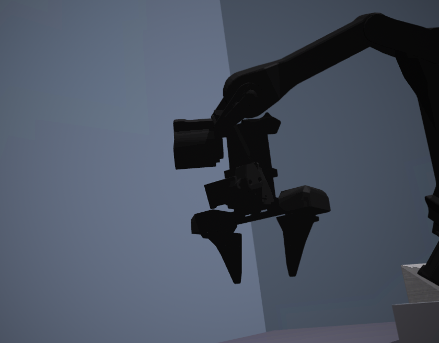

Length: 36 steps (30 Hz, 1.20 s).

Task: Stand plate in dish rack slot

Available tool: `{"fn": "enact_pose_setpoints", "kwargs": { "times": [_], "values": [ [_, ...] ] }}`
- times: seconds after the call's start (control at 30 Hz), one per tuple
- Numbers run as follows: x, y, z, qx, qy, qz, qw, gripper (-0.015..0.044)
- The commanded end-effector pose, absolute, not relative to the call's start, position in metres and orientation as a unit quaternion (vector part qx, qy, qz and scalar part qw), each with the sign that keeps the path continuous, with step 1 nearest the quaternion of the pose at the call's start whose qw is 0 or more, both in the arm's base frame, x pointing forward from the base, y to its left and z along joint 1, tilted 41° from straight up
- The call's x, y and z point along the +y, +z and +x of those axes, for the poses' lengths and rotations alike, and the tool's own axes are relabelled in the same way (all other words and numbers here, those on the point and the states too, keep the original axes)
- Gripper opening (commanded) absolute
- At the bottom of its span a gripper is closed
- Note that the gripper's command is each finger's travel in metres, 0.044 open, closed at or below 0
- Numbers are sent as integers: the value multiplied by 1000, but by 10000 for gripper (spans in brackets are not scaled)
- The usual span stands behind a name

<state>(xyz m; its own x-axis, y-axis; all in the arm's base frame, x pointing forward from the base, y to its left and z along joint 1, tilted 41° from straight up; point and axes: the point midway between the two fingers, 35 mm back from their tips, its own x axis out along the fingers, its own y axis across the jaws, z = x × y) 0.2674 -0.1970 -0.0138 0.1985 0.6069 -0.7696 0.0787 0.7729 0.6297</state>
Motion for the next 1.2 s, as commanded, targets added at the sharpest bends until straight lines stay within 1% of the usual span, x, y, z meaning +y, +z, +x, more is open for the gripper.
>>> {"fn": "enact_pose_setpoints", "kwargs": {
  "times": [0.0, 1.17],
  "values": [
    [-158, -43, 275, 609, 192, 287, 714, 400],
    [-122, -87, 281, 609, 193, 287, 714, 400]
  ]
}}
